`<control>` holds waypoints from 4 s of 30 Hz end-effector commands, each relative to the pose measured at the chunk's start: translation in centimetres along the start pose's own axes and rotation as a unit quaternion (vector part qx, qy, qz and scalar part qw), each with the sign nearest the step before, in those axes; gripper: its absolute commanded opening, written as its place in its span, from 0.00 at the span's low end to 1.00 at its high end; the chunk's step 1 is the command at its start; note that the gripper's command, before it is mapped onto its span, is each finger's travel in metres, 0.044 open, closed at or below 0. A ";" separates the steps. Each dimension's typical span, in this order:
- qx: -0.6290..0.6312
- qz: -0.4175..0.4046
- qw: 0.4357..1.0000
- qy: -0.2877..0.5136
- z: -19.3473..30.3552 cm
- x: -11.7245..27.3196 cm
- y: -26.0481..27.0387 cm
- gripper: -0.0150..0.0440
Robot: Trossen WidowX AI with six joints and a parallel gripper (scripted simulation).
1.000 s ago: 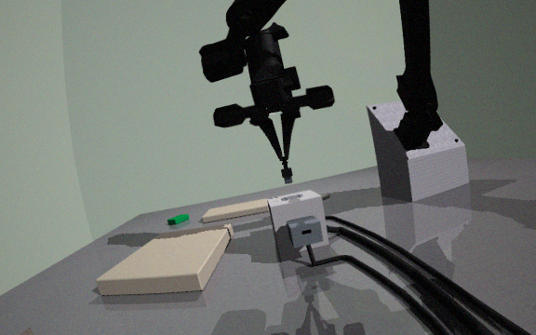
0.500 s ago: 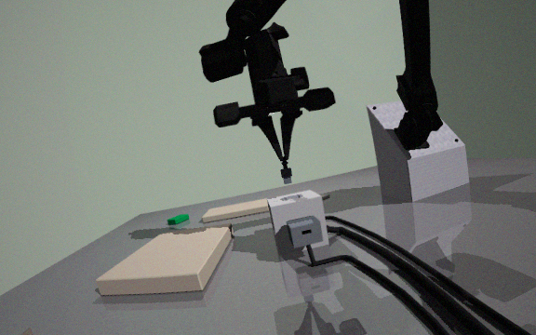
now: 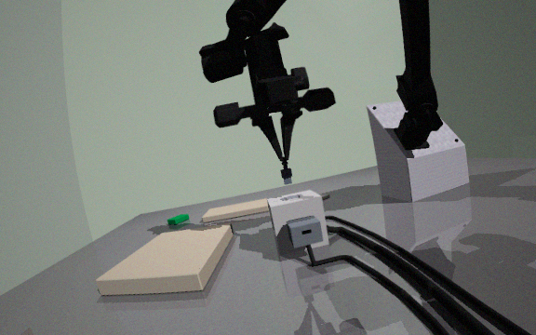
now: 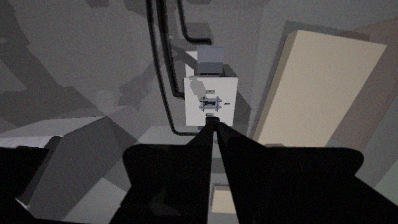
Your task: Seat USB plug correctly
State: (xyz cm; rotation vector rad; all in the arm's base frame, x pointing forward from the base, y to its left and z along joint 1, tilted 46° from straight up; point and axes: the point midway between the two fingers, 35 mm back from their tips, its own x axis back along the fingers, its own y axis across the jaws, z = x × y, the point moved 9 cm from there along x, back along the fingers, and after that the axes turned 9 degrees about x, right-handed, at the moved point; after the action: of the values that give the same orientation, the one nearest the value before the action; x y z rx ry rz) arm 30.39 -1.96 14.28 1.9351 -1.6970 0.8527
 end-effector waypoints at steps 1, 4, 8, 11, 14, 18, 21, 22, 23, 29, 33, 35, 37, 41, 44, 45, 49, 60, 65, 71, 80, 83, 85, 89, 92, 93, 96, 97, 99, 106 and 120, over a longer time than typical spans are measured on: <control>0.001 0.000 1.000 -0.003 0.0 -0.1 0.0 0.25; 0.001 0.001 1.000 -0.004 0.0 -0.1 0.0 0.25; 0.001 0.001 1.000 -0.005 0.0 -0.2 0.0 0.25; 0.001 0.001 1.000 -0.007 0.0 -0.2 0.0 0.25; 0.001 0.001 1.000 -0.008 0.0 -0.2 0.0 0.25; 0.001 0.001 1.000 -0.009 0.0 -0.3 0.0 0.25; 0.002 0.002 1.000 -0.011 0.0 -0.3 0.0 0.25; 0.002 0.002 1.000 -0.011 0.0 -0.3 0.0 0.25; 0.002 0.002 1.000 -0.011 0.0 -0.3 0.0 0.25; 0.002 0.002 1.000 -0.014 0.0 -0.4 0.0 0.25; 0.002 0.002 1.000 -0.016 0.0 -0.5 0.0 0.25; 0.002 0.002 1.000 -0.016 0.0 -0.5 0.0 0.25; 0.002 0.002 1.000 -0.017 0.0 -0.5 0.0 0.25; 0.002 0.003 1.000 -0.019 0.0 -0.6 0.0 0.25; 0.002 0.003 1.000 -0.020 0.0 -0.6 0.0 0.25; 0.002 0.003 1.000 -0.020 0.0 -0.6 0.0 0.25; 0.003 0.003 1.000 -0.022 0.0 -0.7 0.0 0.25; 0.003 0.004 1.000 -0.026 0.0 -0.8 0.0 0.25; 0.003 0.004 1.000 -0.028 0.0 -0.8 0.0 0.25; 0.003 0.004 1.000 -0.031 0.0 -0.9 0.0 0.25; 0.004 0.005 0.999 -0.034 0.1 -1.0 0.0 0.25; 0.004 0.005 0.999 -0.036 0.1 -1.1 0.0 0.25; 0.004 0.005 0.999 -0.036 0.1 -1.1 0.0 0.25; 0.004 0.005 0.999 -0.038 0.1 -1.1 0.0 0.25; 0.004 0.005 0.999 -0.039 0.1 -1.2 0.0 0.25; 0.004 0.005 0.999 -0.040 0.1 -1.2 0.0 0.25; 0.004 0.005 0.999 -0.041 0.1 -1.2 0.0 0.25; 0.004 0.005 0.999 -0.041 0.1 -1.2 0.0 0.25; 0.004 0.006 0.999 -0.042 0.1 -1.3 0.0 0.25; 0.005 0.006 0.999 -0.044 0.1 -1.4 0.0 0.25; 0.005 0.006 0.999 -0.044 0.1 -1.5 0.0 0.25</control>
State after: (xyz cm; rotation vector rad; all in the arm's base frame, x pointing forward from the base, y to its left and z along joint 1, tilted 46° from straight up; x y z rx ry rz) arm 30.27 -0.97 13.23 1.9974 -1.7571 0.7945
